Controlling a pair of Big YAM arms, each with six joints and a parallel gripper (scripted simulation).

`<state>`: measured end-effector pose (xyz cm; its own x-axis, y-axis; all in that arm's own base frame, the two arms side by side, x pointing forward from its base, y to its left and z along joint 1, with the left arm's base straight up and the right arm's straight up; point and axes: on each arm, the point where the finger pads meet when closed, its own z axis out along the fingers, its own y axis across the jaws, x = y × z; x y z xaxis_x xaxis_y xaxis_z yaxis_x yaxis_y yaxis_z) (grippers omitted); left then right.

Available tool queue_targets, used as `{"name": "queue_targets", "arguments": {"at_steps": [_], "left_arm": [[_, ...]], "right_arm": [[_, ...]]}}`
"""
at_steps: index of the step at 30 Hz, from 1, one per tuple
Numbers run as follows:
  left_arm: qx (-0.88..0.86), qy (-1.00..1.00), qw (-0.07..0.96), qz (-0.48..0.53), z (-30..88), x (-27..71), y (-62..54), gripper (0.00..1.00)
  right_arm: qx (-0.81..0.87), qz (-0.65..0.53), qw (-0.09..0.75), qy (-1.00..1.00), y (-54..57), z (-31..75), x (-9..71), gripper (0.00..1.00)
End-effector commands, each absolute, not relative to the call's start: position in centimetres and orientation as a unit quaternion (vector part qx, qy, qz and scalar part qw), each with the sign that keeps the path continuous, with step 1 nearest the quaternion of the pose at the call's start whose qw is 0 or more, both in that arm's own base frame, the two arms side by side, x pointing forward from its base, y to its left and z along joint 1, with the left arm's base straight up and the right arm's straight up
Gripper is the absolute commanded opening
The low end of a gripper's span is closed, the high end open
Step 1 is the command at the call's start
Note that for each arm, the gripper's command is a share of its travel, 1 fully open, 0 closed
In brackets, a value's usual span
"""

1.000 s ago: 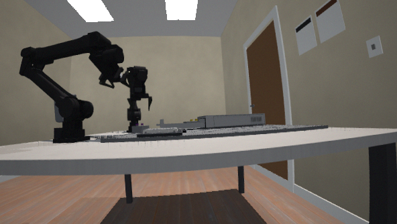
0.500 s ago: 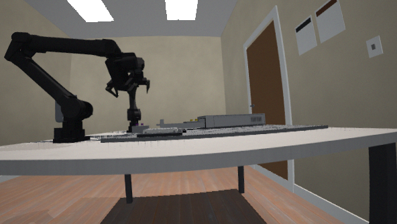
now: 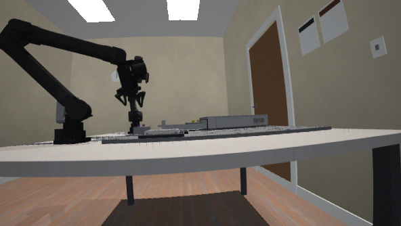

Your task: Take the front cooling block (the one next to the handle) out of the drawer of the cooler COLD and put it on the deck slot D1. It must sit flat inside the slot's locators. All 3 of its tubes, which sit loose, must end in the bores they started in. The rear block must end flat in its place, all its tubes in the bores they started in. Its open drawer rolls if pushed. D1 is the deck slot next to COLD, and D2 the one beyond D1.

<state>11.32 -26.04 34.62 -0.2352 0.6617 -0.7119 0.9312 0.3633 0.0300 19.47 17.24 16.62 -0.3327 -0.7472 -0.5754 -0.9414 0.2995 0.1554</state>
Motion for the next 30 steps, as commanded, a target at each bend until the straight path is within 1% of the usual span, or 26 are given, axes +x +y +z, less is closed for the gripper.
{"name": "queue_targets", "arguments": {"at_steps": [1,17,24,30], "left_arm": [[0.508,0.751,0.353,-0.229,36.5,11.2,-25.8,1.00],[0.499,0.754,0.360,-0.232,36.7,10.7,-24.0,1.00],[0.498,0.753,0.361,-0.234,37.0,10.7,-24.1,1.00],[0.503,0.747,0.366,-0.236,37.4,10.6,-24.4,1.00]], "right_arm": [[-0.502,0.209,0.210,0.812,20.3,17.2,21.4,1.00],[-0.473,0.159,0.251,0.829,26.3,16.2,21.8,1.00],[-0.434,0.151,0.288,0.840,30.4,16.3,21.3,1.00],[-0.455,0.140,0.285,0.832,30.5,16.2,21.3,1.00]]}}
